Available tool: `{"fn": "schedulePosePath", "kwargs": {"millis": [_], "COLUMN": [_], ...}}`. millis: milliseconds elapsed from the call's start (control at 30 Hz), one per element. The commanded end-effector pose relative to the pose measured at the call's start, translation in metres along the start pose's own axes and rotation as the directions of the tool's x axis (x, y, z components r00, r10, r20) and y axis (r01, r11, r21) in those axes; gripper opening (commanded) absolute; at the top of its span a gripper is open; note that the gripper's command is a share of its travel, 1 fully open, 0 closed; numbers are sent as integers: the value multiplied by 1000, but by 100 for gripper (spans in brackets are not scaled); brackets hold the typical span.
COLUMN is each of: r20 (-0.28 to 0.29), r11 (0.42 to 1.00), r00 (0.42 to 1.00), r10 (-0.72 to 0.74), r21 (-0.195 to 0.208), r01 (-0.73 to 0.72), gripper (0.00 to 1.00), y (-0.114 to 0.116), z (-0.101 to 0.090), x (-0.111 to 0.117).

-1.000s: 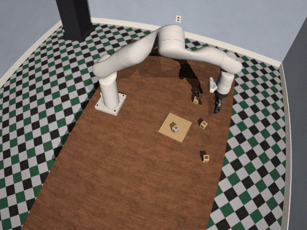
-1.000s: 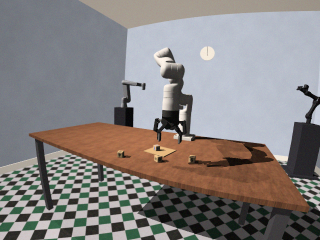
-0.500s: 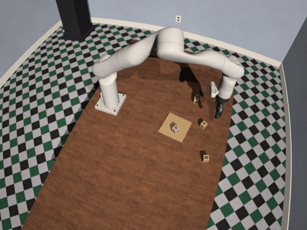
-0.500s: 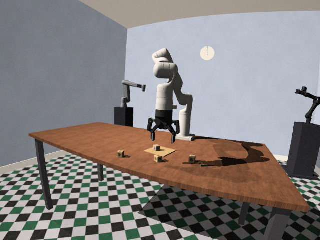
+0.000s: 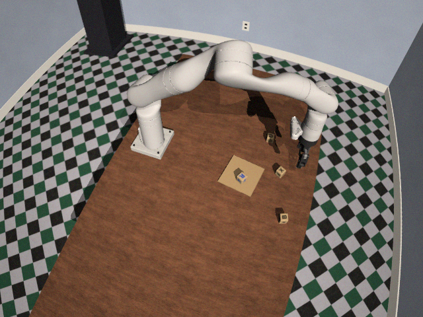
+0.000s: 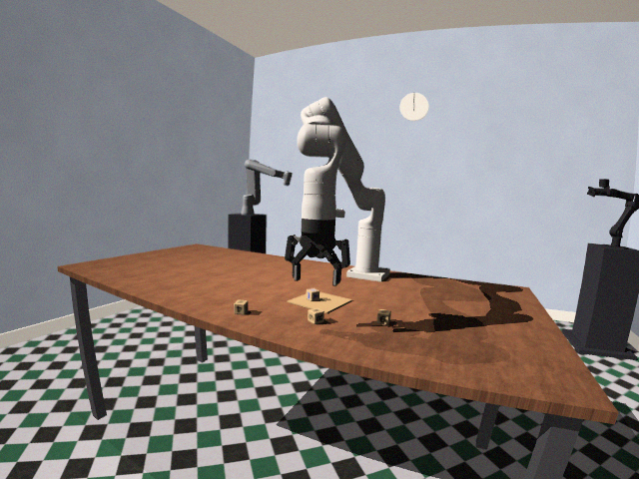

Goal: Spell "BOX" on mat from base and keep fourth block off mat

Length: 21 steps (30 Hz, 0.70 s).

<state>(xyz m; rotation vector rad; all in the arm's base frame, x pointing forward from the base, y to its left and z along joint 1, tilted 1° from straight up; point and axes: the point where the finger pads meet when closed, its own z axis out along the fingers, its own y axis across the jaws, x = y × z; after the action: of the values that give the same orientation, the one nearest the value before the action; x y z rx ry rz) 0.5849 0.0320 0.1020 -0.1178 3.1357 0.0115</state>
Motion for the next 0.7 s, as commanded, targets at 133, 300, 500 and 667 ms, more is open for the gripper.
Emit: {"fn": "schedulePosePath", "kwargs": {"millis": [133, 300, 500, 667], "r20": [2, 2, 2, 2], "r11": [1000, 1000, 1000, 1000], "r00": [1000, 1000, 1000, 1000], "r10": [6, 6, 6, 6], "r21": [-1, -1, -1, -1], "r01": [-6, -6, -6, -6], "gripper": [100, 100, 100, 100], "y": [-9, -13, -15, -15], "z": [-1, -1, -1, -1], "x": [-2, -3, -3, -3]}}
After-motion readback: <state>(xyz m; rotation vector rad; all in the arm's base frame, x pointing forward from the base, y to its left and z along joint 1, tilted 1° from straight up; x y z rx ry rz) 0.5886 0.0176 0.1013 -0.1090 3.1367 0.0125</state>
